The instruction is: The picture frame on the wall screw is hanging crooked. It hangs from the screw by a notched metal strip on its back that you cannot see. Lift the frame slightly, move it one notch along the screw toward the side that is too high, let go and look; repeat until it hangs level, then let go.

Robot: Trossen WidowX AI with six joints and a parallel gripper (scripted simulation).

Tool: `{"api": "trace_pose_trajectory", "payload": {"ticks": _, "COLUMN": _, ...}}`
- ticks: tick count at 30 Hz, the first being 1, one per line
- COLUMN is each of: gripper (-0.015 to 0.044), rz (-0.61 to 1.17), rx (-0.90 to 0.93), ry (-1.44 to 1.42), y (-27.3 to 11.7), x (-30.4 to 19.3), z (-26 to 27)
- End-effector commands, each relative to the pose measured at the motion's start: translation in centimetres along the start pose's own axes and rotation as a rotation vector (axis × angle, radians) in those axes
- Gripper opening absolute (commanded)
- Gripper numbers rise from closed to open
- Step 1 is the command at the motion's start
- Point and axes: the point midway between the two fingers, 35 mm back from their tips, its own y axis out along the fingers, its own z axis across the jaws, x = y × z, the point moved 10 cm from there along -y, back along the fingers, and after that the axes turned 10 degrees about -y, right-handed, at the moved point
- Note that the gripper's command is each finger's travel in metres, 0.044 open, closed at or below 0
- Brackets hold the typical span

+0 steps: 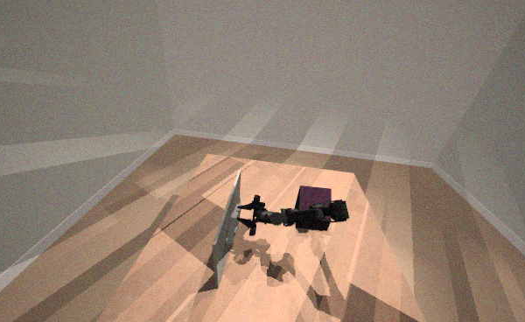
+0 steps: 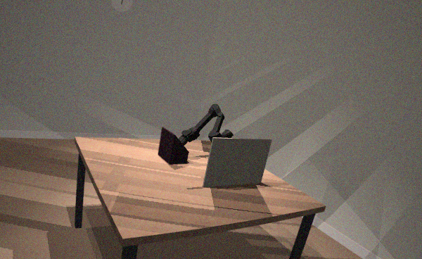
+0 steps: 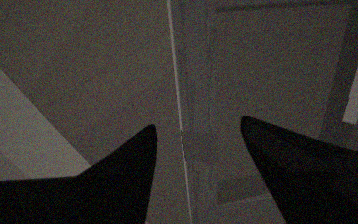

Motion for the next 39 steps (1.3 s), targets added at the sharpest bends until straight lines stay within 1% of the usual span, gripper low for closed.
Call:
{"api": "trace_pose_trajectory", "payload": {"ticks": 1, "gripper": 0.026, "rz": 0.003, "rx": 0.0, "ry": -0.003, "y": 0.03, "x": -0.07, "z": 0.03}}
{"api": "trace_pose_trajectory", "payload": {"ticks": 8, "gripper": 0.0076, "rz": 0.003, "rx": 0.0, "ry": -0.003, "y": 0.03, "x": -0.07, "z": 0.03}}
{"api": "trace_pose_trajectory", "payload": {"ticks": 15, "gripper": 0.003, "rz": 0.003, "rx": 0.0, "ry": -0.003, "y": 0.03, "x": -0.07, "z": 0.03}}
{"api": "trace_pose_trajectory", "payload": {"ticks": 16, "gripper": 0.0003, "rz": 0.003, "rx": 0.0, "ry": -0.003, "y": 0.03, "x": -0.07, "z": 0.03}}
{"api": "trace_pose_trajectory", "payload": {"ticks": 39, "gripper": 0.0, "rz": 0.003, "rx": 0.0, "ry": -0.003, "y": 0.03, "x": 0.09, "z": 0.46}}
